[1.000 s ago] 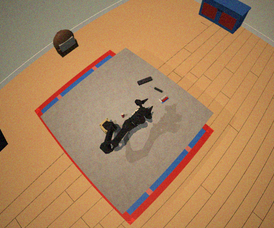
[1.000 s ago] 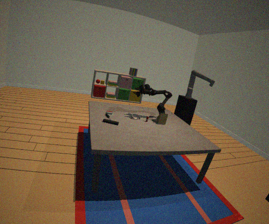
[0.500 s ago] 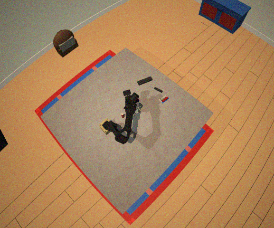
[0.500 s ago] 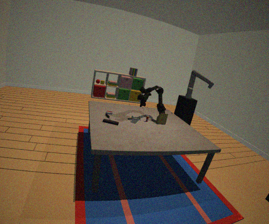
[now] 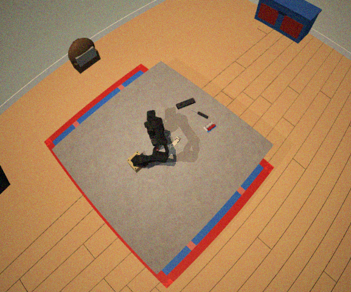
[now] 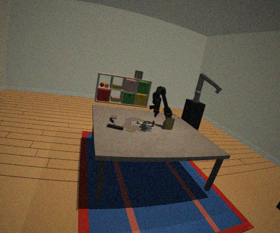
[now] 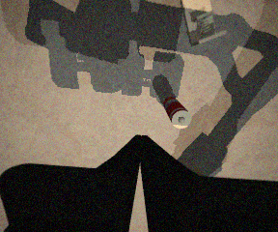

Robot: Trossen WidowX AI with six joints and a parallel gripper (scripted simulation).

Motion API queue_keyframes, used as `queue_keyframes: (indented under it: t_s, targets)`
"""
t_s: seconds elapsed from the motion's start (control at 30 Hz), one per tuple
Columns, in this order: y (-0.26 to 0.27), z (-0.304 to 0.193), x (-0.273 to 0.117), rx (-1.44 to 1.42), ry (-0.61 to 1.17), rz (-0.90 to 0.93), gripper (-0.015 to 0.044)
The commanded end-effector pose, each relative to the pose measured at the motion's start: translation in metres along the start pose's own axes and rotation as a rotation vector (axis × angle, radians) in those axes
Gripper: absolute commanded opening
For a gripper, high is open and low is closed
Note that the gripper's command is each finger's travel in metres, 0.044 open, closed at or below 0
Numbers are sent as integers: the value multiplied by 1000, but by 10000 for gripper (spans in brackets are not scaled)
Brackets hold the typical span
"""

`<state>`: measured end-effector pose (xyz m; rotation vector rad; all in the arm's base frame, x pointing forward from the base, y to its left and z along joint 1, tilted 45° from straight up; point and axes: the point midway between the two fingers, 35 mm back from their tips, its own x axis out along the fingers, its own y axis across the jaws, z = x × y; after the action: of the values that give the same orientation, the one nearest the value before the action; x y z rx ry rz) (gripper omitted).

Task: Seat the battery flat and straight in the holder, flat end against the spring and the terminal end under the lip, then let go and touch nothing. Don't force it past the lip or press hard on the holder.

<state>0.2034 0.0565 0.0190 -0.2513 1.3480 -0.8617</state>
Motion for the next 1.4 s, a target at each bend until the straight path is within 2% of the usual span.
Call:
queue_keyframes:
  t_s: [0.0,0.13,0.43,1.37]
  targets:
    - [-2,0,-1,0,-16,-39,0]
    - [-1,0,5,0,-15,-38,0]
    - [-5,1,78,1,-17,-41,0]
    - [-43,4,76,0,-17,-41,0]
